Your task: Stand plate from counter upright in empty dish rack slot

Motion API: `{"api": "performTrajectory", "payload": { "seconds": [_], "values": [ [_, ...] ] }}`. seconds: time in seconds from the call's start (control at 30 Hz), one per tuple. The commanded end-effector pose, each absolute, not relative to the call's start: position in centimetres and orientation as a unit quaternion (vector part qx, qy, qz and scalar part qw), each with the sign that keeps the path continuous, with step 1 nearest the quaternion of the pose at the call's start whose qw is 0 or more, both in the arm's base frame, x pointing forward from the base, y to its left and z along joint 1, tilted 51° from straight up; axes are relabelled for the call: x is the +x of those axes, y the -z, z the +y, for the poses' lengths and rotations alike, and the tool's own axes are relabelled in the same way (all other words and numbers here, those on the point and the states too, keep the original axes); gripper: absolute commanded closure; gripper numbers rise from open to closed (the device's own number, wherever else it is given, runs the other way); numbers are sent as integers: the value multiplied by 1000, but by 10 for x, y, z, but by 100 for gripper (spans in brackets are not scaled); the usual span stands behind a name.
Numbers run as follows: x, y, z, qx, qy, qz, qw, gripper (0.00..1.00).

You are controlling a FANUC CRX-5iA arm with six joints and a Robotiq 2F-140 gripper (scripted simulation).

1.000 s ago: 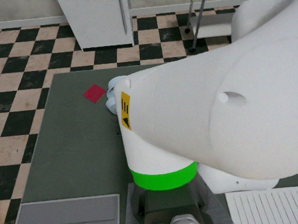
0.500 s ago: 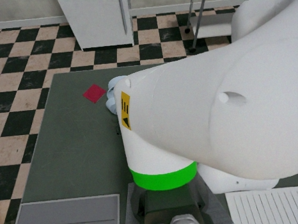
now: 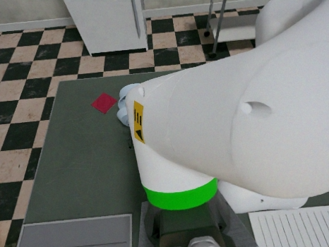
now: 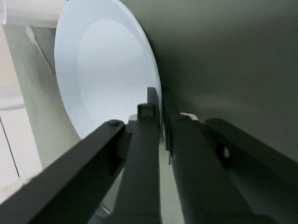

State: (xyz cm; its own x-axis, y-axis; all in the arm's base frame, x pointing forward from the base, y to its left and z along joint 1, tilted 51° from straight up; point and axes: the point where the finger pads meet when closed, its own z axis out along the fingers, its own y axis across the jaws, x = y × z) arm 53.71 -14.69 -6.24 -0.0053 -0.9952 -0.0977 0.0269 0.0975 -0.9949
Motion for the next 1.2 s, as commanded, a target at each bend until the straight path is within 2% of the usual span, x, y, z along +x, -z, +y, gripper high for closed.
{"api": "performTrajectory", "payload": {
  "seconds": [0.0,1.17],
  "values": [
    [537,62,-147,-467,483,519,528,90],
    [519,33,-150,-519,426,566,477,90]
  ]
}}
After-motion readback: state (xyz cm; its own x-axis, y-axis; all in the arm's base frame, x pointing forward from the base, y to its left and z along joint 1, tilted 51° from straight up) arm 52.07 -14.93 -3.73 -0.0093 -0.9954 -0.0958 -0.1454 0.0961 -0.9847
